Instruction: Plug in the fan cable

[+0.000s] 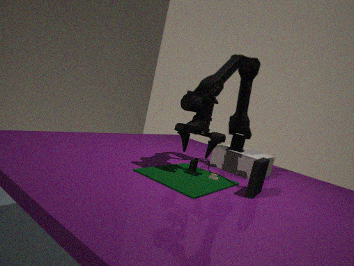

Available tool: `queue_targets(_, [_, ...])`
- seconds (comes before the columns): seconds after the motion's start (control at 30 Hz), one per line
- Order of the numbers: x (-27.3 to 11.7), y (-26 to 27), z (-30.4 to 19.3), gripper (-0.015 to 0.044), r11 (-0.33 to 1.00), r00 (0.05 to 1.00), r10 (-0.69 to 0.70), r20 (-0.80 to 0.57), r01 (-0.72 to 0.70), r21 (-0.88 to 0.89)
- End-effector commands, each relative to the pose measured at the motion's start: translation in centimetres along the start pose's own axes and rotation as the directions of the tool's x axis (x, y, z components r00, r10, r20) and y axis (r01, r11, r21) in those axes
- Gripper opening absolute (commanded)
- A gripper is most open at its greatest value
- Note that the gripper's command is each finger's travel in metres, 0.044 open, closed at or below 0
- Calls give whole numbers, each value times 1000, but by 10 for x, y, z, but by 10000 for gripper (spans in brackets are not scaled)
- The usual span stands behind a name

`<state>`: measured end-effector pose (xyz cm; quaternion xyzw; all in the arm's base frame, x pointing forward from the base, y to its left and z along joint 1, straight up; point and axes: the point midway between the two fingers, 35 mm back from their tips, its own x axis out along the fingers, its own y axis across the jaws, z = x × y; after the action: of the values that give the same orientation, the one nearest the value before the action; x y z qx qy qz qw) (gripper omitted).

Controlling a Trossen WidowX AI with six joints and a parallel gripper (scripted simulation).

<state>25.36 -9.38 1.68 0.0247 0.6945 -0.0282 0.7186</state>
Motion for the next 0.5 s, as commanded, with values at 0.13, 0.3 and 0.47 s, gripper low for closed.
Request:
queue_targets(0.13, [13,-1,-2,440,1000,1000,-4,-8,4,-5])
queue_targets(0.3, [21,-1,-1,440,1000,1000,-4,-8,4,-5])
queue_targets(0.47, [30,-1,-2,440,1000,1000,-4,-8,4,-5])
